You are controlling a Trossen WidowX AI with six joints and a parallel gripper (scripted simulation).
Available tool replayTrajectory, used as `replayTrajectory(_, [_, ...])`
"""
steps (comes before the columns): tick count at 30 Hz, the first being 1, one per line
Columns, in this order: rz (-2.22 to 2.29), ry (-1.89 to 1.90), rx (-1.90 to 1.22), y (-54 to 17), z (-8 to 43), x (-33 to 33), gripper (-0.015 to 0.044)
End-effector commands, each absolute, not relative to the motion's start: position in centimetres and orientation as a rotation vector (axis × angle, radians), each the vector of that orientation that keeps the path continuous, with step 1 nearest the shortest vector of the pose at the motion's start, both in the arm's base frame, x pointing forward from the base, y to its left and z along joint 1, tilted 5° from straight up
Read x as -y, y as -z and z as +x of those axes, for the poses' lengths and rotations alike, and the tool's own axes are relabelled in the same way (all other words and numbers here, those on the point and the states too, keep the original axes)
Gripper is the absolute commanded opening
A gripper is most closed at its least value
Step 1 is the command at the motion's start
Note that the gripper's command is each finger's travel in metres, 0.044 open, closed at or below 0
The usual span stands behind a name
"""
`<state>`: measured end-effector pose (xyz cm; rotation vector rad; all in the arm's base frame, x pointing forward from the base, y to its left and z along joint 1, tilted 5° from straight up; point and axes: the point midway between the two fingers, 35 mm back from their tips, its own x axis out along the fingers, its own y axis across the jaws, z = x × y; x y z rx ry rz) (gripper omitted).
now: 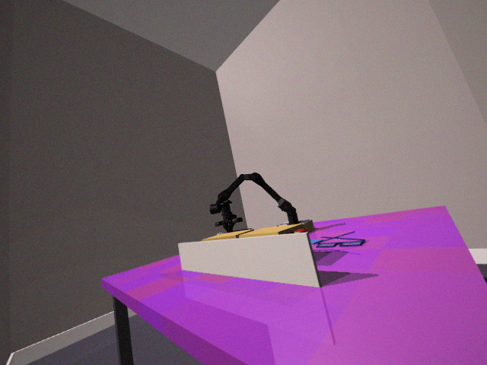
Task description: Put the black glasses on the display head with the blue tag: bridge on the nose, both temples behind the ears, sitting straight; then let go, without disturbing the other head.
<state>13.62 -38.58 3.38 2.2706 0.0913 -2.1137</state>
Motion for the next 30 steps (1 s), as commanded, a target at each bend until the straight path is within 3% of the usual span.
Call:
replayTrajectory(1, [2.267,2.117,-0.094,-3.4,13.6,38.6,0.0])
replayTrajectory(16, [2.268,2.117,-0.094,-3.7,14.3,38.6,0.0])
replayTrajectory(30, [2.268,2.116,-0.094,-9.4,14.4,38.6,0.0])
